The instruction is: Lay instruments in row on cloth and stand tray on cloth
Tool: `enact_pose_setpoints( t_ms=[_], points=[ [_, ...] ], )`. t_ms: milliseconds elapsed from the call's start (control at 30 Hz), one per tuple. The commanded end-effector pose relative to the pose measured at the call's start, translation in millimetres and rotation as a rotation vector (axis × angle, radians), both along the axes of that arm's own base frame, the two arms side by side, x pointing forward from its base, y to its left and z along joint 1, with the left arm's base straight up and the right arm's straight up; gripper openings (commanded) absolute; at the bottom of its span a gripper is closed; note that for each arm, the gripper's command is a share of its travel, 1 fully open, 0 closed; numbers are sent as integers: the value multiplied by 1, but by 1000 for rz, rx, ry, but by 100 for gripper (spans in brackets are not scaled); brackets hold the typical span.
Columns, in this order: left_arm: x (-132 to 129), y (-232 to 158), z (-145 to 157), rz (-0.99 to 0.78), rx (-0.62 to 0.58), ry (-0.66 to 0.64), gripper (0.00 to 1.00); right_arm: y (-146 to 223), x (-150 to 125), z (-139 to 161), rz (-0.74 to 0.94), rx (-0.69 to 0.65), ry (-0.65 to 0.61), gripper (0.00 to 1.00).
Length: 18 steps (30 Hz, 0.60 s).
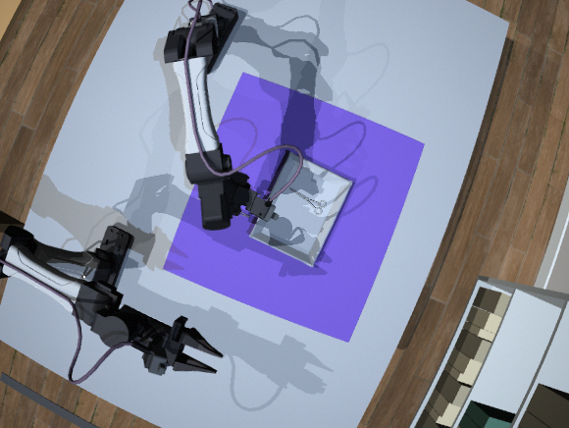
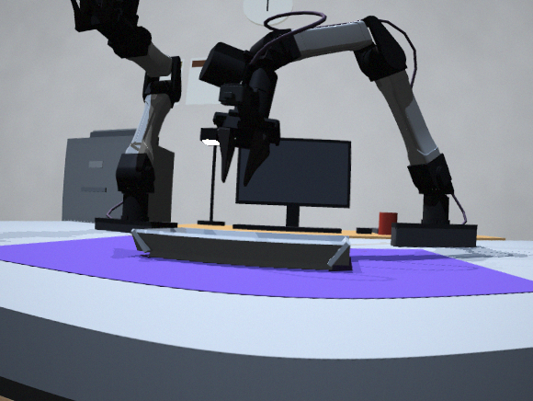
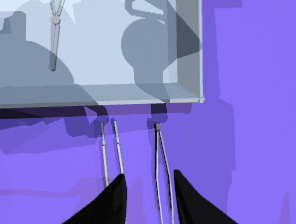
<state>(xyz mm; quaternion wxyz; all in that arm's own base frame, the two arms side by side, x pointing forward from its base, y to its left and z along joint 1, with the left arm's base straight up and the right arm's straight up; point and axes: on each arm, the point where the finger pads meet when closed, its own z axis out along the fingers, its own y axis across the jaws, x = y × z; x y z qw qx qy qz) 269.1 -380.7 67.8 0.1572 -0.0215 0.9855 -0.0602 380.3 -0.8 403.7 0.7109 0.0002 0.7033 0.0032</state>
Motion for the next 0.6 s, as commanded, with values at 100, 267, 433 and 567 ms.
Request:
enact_pose_setpoints(
  t_ms=[100,267,433,567],
  points=[
    [17,-8,25,5,-58,-70,33,2,-4,22,13,8,-87,33],
    [18,11,-8,-57,49,41,33,2,-4,22,13,8,-87,33],
    [43,25,-17,-147,97,80,33,2,-4,22,13,8,-87,33],
    [55,33,-22,-164,115,96,33,2,-4,22,13,8,-87,33]
  ],
)
